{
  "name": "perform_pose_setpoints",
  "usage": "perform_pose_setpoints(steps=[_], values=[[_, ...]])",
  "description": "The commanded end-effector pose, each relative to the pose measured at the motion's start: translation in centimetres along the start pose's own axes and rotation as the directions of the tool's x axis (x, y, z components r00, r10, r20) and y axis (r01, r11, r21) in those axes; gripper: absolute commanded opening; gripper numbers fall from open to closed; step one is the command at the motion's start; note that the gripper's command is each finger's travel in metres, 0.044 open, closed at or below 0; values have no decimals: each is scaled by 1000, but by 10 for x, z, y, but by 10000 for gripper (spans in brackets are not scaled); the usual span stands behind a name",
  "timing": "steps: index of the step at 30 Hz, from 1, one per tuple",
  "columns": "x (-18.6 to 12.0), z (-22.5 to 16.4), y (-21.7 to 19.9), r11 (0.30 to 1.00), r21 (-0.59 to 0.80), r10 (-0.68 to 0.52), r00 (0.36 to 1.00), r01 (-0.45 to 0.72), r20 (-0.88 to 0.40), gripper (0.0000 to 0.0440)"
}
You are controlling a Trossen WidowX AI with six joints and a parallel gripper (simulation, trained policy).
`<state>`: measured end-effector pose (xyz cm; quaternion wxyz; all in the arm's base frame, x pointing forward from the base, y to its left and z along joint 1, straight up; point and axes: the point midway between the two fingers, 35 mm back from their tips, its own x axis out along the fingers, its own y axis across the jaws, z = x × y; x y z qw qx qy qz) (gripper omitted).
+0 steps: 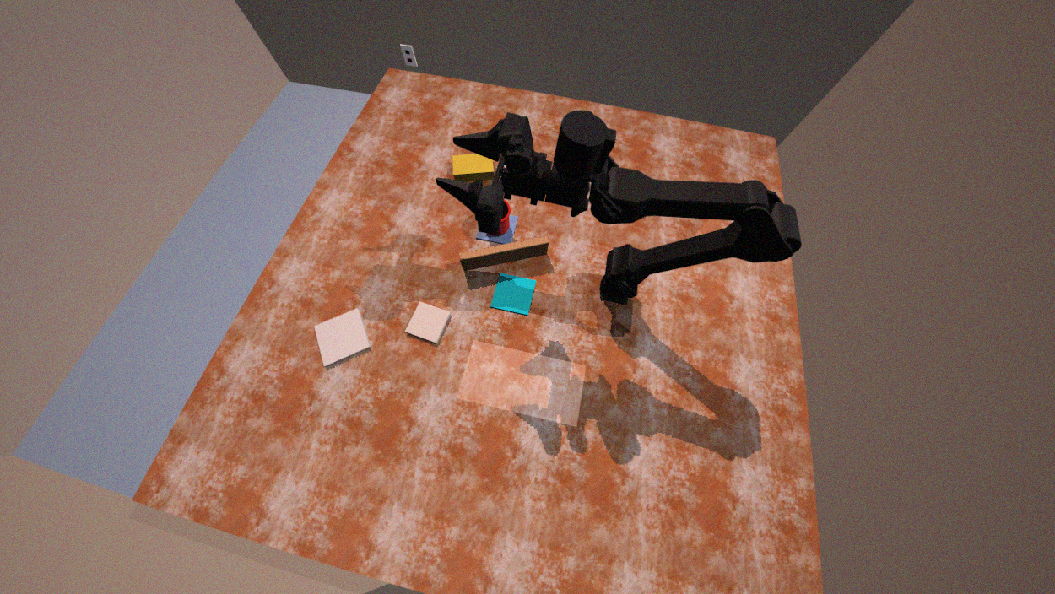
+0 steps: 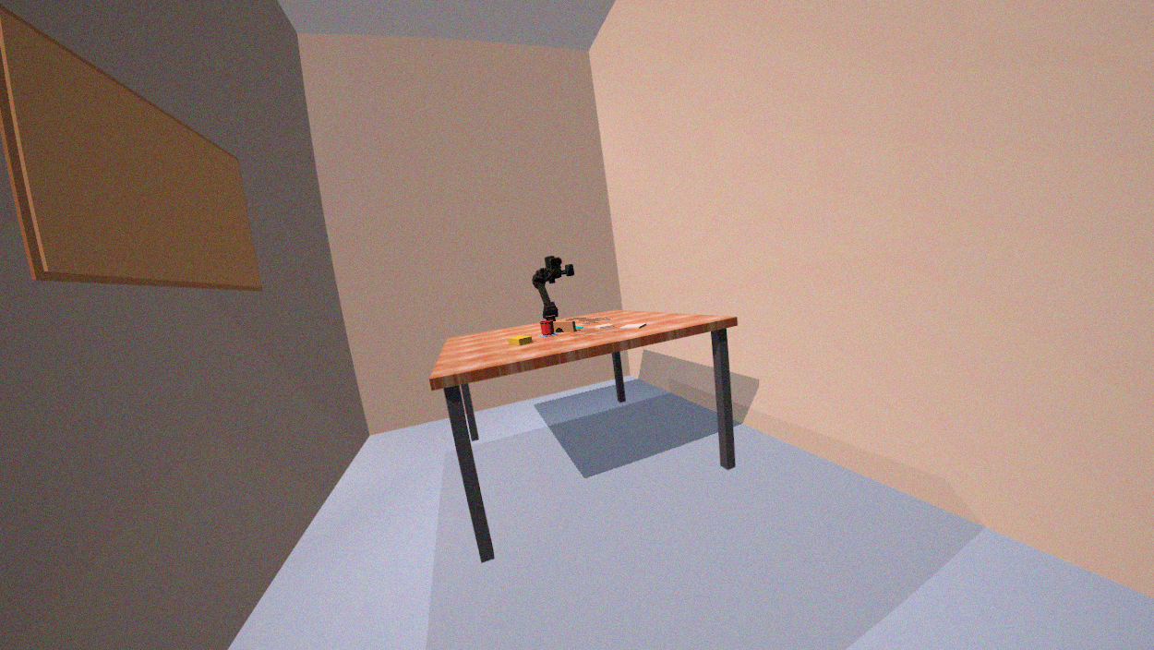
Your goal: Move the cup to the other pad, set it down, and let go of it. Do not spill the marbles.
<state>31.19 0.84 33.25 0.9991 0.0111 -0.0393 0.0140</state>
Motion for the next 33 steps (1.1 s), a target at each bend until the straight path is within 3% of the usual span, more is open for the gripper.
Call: perform_pose_setpoints(steps=[1,13,24,33], values=[[0,-1,-1,1000,2,-5,1000,5,-6,374],[9,-19,0,998,42,-29,989,36,-147,69],[21,-34,10,995,94,-4,954,34,-300,101],[28,-47,17,990,131,5,904,57,-428,102]])
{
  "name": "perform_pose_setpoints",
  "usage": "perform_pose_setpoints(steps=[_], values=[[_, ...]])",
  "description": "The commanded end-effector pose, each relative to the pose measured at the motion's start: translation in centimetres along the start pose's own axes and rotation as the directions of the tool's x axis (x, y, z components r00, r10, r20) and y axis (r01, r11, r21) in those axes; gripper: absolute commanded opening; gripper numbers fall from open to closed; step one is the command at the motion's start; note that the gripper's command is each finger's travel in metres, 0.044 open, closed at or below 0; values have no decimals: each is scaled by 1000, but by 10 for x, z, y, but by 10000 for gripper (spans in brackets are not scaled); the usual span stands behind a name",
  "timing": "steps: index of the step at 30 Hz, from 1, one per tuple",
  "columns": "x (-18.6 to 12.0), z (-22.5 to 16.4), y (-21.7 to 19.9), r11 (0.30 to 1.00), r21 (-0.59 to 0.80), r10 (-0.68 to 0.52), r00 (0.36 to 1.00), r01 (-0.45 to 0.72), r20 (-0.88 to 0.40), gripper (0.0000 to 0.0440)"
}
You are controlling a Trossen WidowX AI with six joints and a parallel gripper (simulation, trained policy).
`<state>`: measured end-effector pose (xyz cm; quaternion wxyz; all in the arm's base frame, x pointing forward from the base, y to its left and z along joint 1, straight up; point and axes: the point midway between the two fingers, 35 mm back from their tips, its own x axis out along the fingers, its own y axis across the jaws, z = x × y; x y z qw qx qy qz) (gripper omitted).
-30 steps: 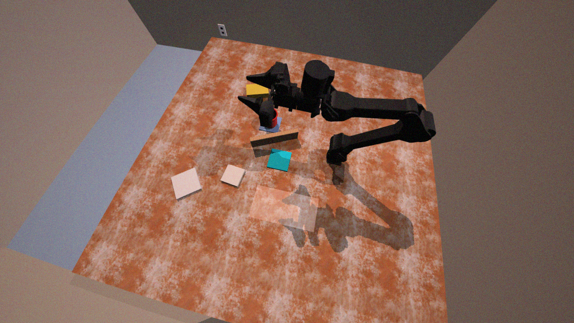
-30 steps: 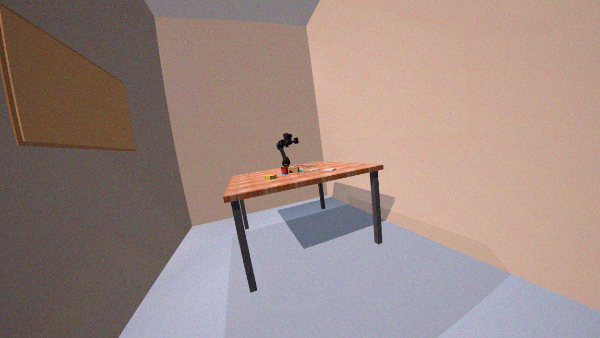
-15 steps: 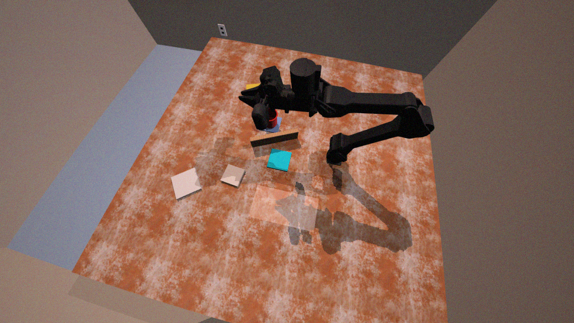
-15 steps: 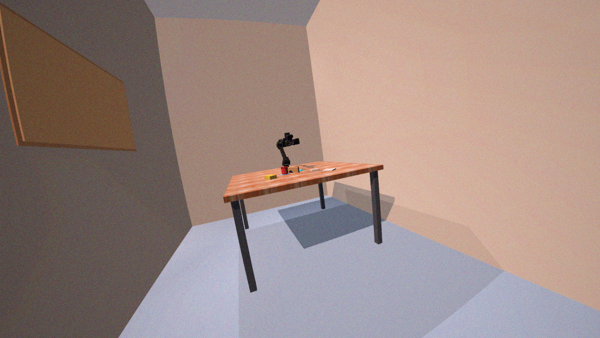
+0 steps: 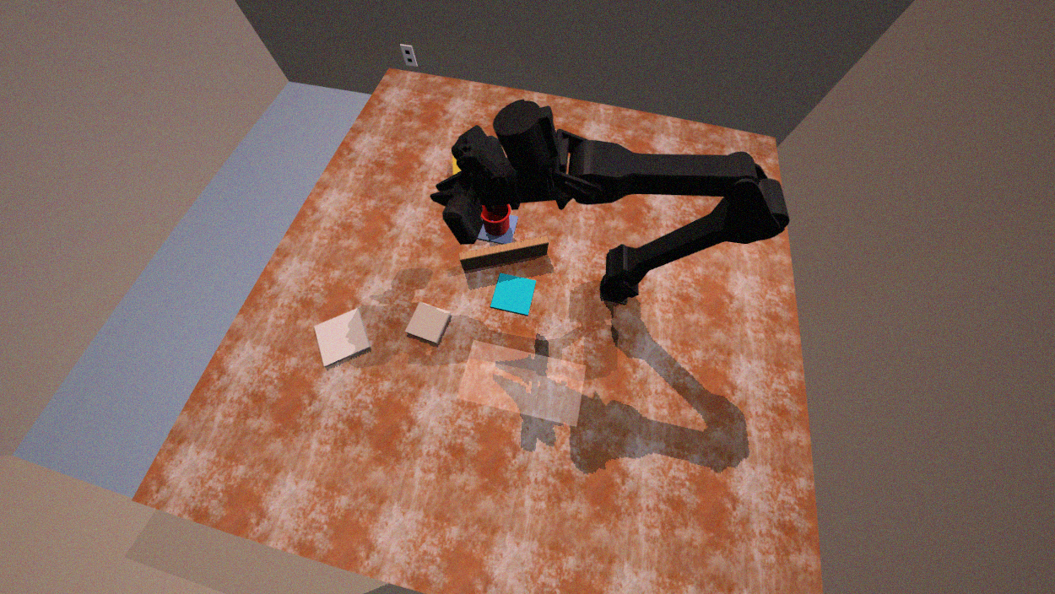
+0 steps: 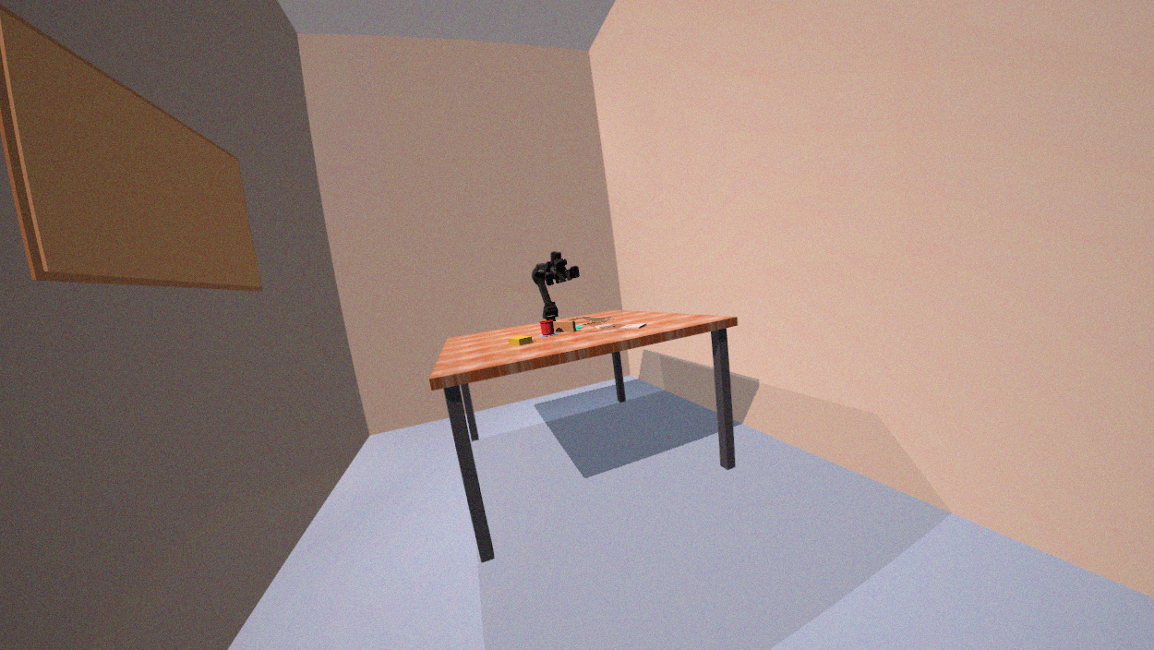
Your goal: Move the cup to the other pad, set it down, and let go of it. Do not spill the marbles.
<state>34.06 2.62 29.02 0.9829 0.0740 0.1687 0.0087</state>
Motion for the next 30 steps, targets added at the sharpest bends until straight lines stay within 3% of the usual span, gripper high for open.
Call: perform_pose_setpoints(steps=[1,15,30], values=[[4,-2,1,1000,15,-8,999,9,-42,101],[19,-21,5,998,44,-40,964,54,-264,83],[28,-45,-1,993,7,-98,868,116,-487,99]])
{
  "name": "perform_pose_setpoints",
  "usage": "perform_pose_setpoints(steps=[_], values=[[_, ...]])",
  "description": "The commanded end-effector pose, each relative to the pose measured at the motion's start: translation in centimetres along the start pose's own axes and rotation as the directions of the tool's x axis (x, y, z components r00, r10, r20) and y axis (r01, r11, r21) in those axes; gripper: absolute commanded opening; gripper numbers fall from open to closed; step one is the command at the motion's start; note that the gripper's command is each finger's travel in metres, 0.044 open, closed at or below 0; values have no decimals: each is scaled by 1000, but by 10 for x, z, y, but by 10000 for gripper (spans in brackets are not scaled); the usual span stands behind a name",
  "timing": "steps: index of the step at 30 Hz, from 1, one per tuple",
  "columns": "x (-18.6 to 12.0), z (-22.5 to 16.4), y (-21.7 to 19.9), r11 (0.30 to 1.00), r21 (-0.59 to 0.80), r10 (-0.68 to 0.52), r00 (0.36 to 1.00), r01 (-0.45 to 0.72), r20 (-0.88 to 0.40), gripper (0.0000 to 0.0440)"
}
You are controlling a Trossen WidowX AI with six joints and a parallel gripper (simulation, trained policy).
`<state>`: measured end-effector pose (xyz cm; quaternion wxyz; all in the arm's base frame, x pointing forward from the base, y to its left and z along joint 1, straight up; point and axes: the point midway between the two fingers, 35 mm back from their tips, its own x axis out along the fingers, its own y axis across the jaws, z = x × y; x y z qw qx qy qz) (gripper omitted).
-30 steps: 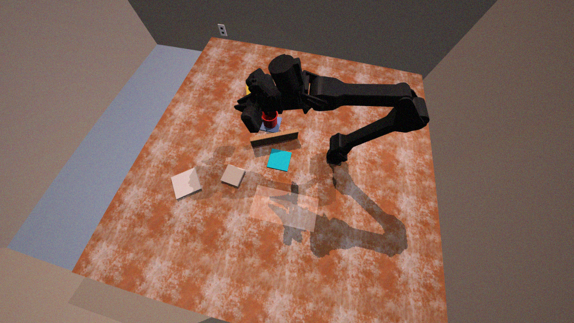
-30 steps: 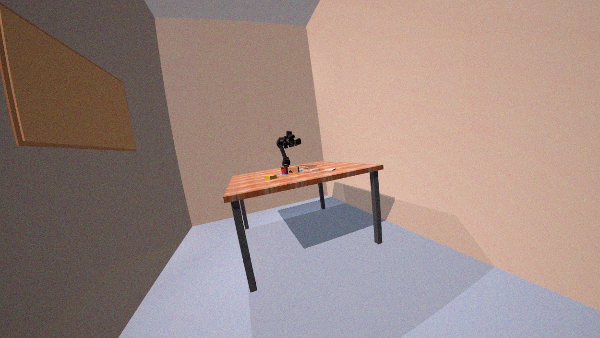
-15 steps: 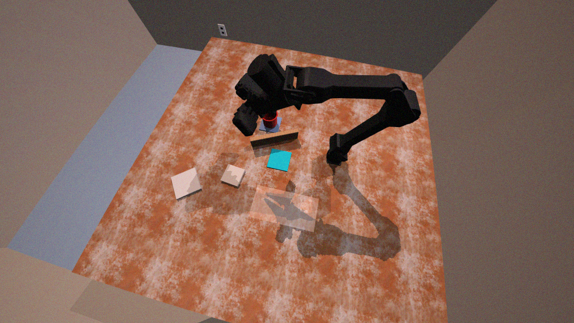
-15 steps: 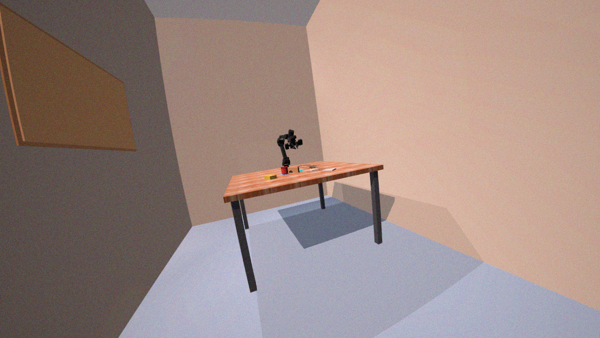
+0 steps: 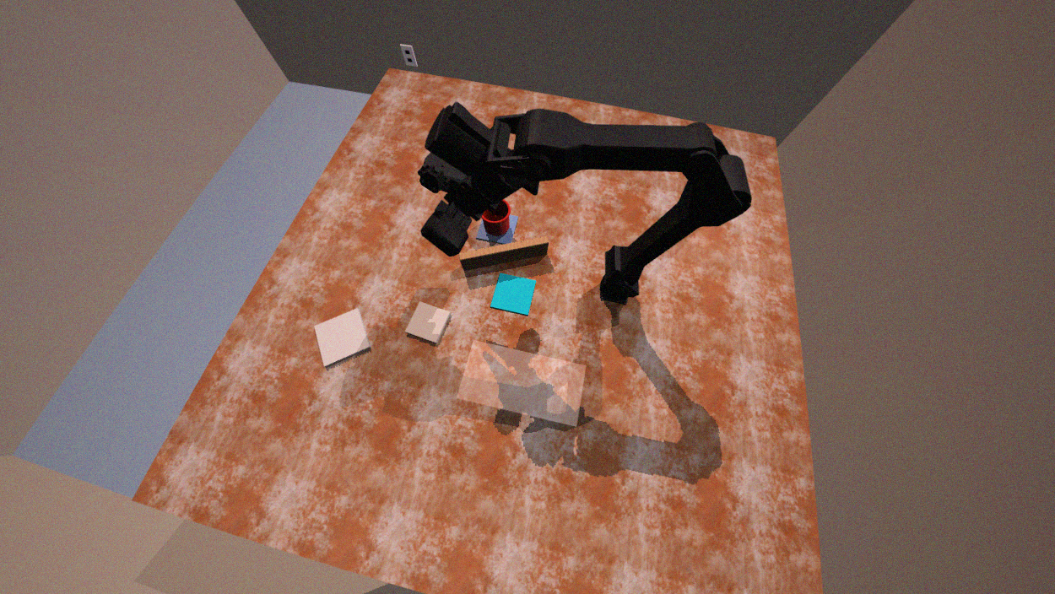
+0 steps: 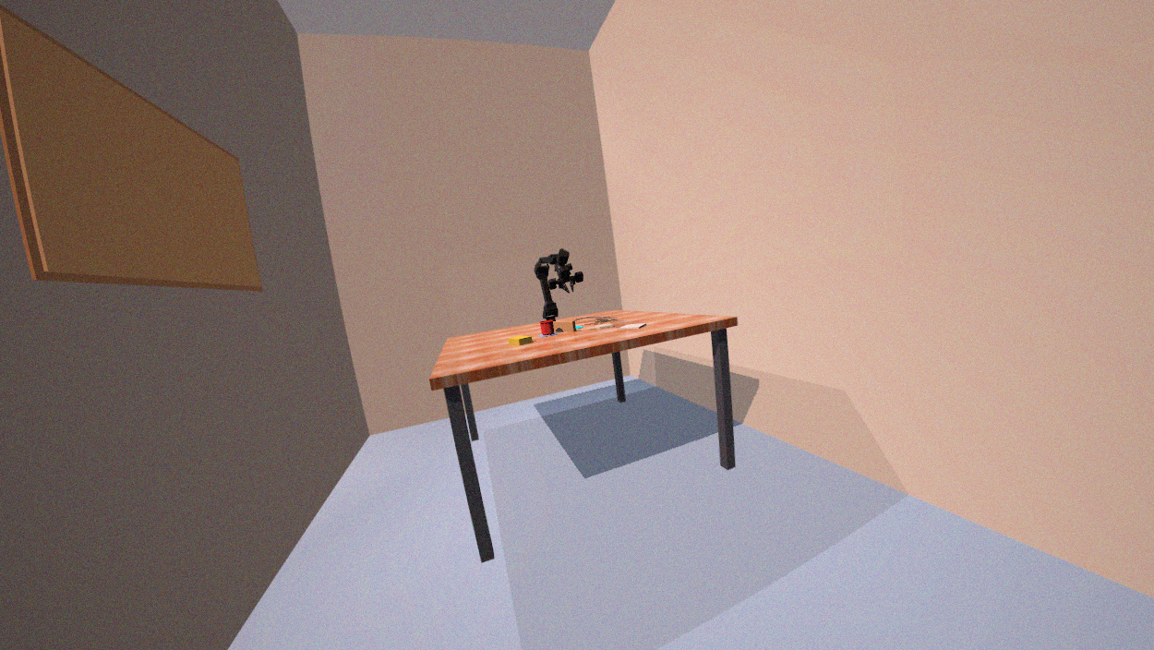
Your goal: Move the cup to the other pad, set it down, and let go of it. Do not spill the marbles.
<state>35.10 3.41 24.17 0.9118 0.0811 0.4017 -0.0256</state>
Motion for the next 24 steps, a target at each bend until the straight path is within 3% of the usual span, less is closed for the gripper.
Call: perform_pose_setpoints(steps=[1,24], values=[[4,-2,-2,1000,-4,-19,999,19,-41,100],[21,-30,-32,988,-111,-144,915,110,-378,112]])
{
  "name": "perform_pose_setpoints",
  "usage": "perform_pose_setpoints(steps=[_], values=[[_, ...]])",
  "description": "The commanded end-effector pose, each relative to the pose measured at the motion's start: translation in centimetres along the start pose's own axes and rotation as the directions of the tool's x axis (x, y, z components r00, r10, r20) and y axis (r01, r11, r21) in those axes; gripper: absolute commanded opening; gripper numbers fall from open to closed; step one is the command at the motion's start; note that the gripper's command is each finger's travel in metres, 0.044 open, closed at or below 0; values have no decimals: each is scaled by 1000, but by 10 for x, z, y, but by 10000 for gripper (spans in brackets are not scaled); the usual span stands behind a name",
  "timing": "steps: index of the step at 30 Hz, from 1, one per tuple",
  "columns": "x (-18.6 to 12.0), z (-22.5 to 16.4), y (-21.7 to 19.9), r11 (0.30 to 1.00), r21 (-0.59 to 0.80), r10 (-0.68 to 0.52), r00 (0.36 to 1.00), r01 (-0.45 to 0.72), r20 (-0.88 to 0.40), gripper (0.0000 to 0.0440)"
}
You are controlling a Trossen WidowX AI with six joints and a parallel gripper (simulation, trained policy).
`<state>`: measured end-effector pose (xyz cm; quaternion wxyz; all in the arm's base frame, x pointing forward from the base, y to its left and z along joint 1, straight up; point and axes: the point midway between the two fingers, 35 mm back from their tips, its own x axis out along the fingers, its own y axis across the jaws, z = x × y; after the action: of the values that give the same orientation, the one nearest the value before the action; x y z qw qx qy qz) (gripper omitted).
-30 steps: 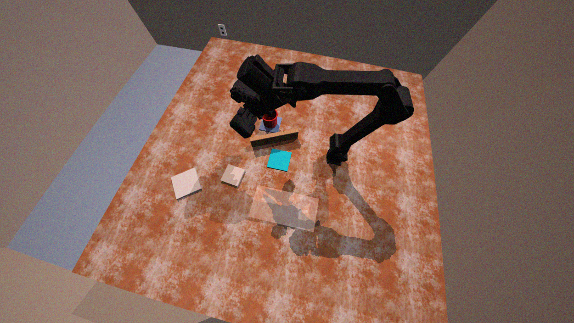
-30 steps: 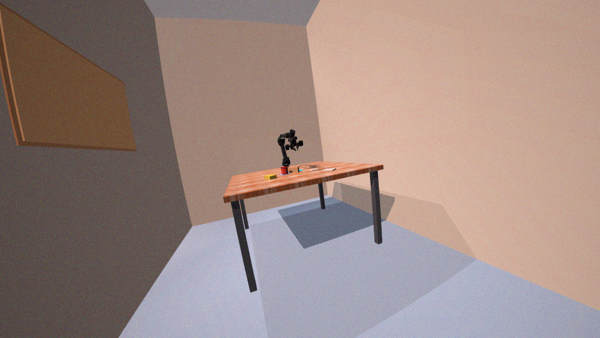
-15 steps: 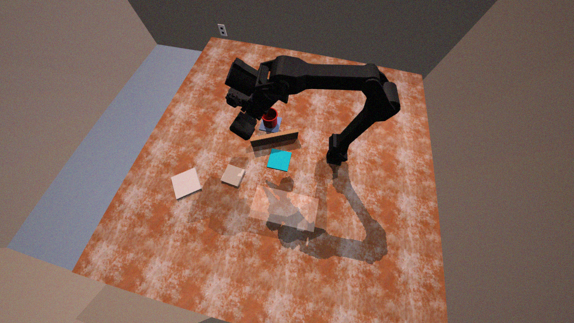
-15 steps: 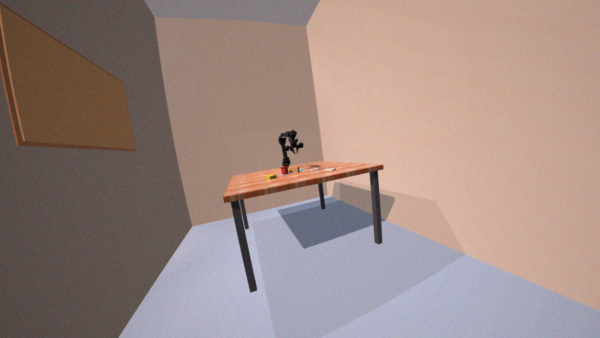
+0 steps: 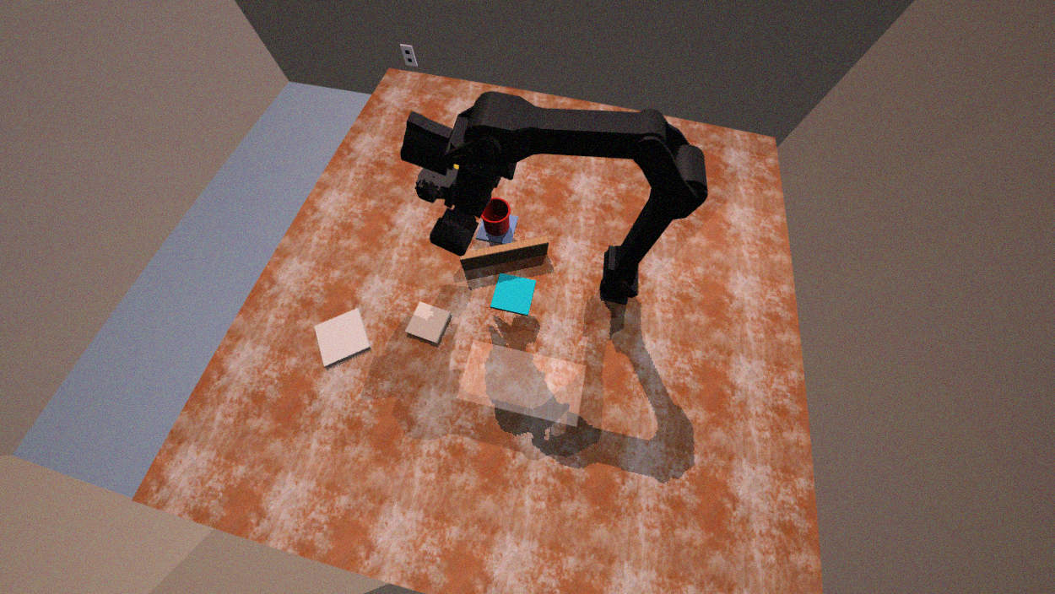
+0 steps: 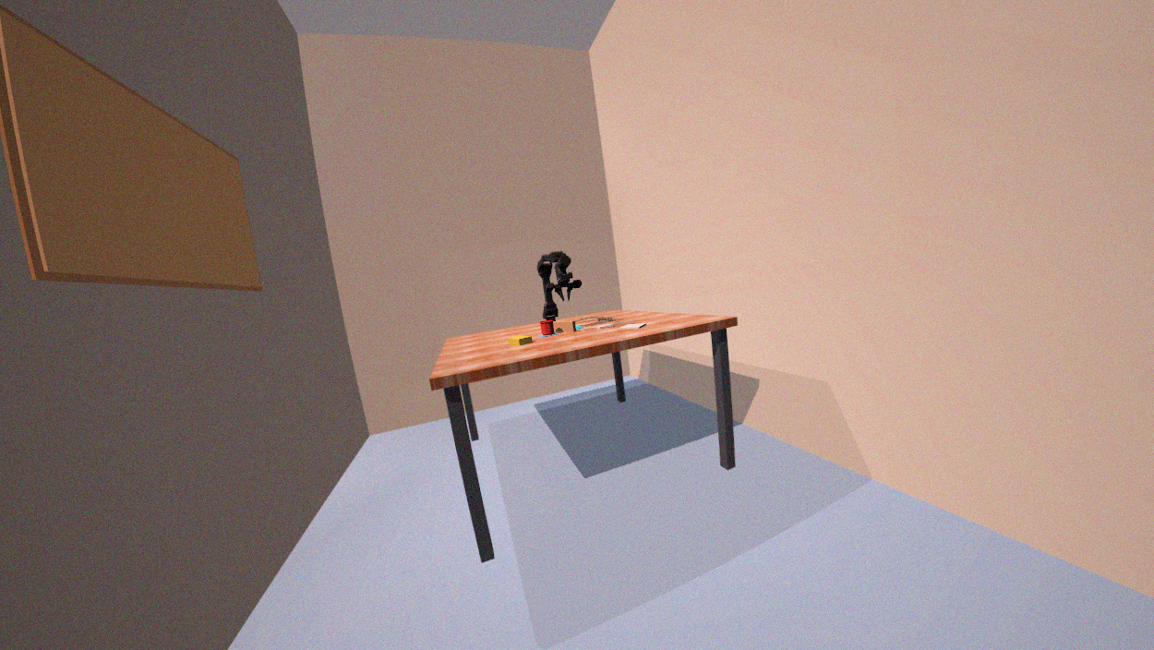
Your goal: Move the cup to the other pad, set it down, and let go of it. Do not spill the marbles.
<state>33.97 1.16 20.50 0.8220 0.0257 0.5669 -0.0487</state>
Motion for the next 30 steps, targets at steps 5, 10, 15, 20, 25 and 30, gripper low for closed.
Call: perform_pose_setpoints(steps=[5,10,15,20,25,30], values=[[10,-6,-13,999,-40,-35,994,31,-101,107],[17,-13,-23,997,-72,-54,984,42,-171,109],[25,-19,-34,994,-101,-72,970,50,-232,112],[35,-25,-45,990,-128,-87,956,52,-282,121],[46,-31,-56,987,-152,-96,944,49,-316,133],[60,-37,-65,983,-176,-101,933,42,-346,145]])
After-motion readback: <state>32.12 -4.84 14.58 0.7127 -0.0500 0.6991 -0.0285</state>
